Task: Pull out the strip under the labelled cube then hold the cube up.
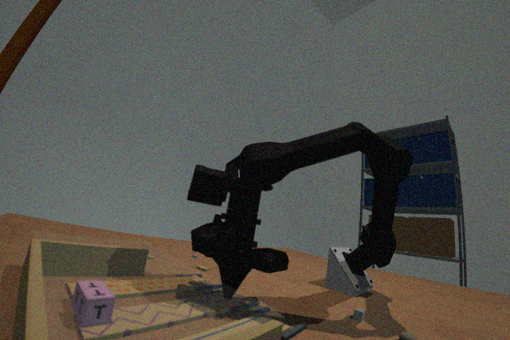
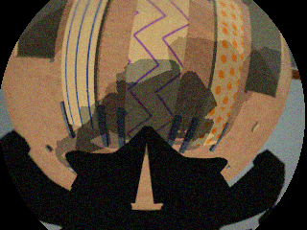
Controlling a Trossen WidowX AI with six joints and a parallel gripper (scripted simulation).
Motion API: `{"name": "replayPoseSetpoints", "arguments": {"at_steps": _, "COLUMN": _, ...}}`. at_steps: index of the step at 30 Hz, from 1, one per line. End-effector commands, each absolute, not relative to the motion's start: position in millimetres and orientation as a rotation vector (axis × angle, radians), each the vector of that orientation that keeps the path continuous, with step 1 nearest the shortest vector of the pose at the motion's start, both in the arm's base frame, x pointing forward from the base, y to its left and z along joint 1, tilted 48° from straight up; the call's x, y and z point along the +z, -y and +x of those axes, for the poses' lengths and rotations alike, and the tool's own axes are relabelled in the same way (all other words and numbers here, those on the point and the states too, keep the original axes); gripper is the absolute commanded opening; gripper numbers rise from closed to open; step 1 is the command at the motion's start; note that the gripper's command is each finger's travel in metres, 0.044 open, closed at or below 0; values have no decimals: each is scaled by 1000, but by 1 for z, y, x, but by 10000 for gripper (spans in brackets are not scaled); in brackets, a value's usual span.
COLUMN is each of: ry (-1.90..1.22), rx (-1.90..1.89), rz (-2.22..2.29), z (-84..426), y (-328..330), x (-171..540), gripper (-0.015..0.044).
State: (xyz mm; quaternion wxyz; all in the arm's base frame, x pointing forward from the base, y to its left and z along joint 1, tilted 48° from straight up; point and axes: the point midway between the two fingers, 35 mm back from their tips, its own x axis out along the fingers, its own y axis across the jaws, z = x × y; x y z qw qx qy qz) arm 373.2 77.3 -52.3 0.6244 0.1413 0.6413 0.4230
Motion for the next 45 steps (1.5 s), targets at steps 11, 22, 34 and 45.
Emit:
{"name": "replayPoseSetpoints", "arguments": {"at_steps": 11, "ry": -1472, "rx": 968, "rz": 331, "z": 373, "y": -78, "x": -53, "gripper": 0}}
{"name": "replayPoseSetpoints", "arguments": {"at_steps": 22, "ry": -1472, "rx": 969, "rz": 331, "z": 373, "y": -79, "x": -54, "gripper": 0}}
{"name": "replayPoseSetpoints", "arguments": {"at_steps": 34, "ry": -1472, "rx": 969, "rz": 331, "z": 373, "y": -80, "x": -54, "gripper": 0}}
{"name": "replayPoseSetpoints", "arguments": {"at_steps": 45, "ry": -1472, "rx": 968, "rz": 331, "z": 366, "y": -77, "x": -56, "gripper": 0}}
